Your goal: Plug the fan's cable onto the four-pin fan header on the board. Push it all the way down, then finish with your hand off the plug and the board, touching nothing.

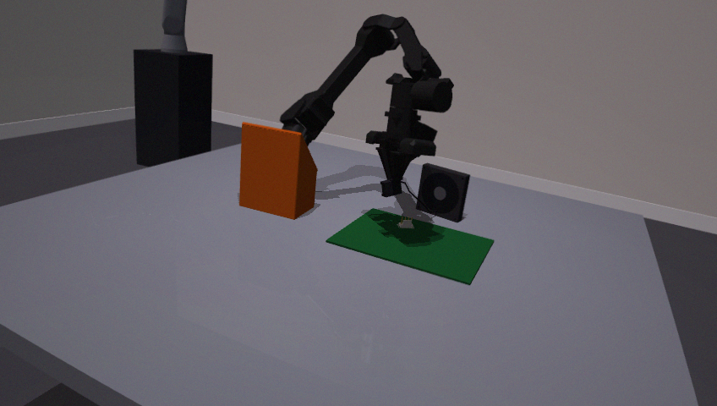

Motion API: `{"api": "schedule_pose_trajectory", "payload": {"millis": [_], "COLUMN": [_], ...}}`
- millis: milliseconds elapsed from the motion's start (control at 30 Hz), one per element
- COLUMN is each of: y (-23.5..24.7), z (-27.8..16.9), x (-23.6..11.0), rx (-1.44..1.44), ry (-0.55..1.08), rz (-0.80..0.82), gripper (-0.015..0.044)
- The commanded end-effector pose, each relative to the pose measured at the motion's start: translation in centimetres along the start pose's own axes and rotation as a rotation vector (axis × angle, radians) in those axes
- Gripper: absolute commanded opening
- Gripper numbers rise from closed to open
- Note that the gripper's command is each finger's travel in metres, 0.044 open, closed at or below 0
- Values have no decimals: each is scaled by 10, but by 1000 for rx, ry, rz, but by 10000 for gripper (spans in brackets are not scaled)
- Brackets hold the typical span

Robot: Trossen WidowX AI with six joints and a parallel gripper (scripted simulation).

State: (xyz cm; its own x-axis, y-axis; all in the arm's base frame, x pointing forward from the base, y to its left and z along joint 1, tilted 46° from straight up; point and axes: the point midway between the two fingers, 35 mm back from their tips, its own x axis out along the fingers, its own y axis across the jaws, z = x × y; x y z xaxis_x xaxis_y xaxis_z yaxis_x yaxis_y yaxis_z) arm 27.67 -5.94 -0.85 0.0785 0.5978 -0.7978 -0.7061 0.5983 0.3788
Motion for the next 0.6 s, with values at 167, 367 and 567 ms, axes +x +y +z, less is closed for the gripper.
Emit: {"api": "schedule_pose_trajectory", "payload": {"millis": [167, 367, 567], "y": [-3, -4, -5], "z": [-2, -2, -3], "x": [2, 2, 2], "rx": [338, 544, 750], "ry": [-8, -9, -7], "rz": [35, 53, 73], "gripper": [0, 0, 0]}}
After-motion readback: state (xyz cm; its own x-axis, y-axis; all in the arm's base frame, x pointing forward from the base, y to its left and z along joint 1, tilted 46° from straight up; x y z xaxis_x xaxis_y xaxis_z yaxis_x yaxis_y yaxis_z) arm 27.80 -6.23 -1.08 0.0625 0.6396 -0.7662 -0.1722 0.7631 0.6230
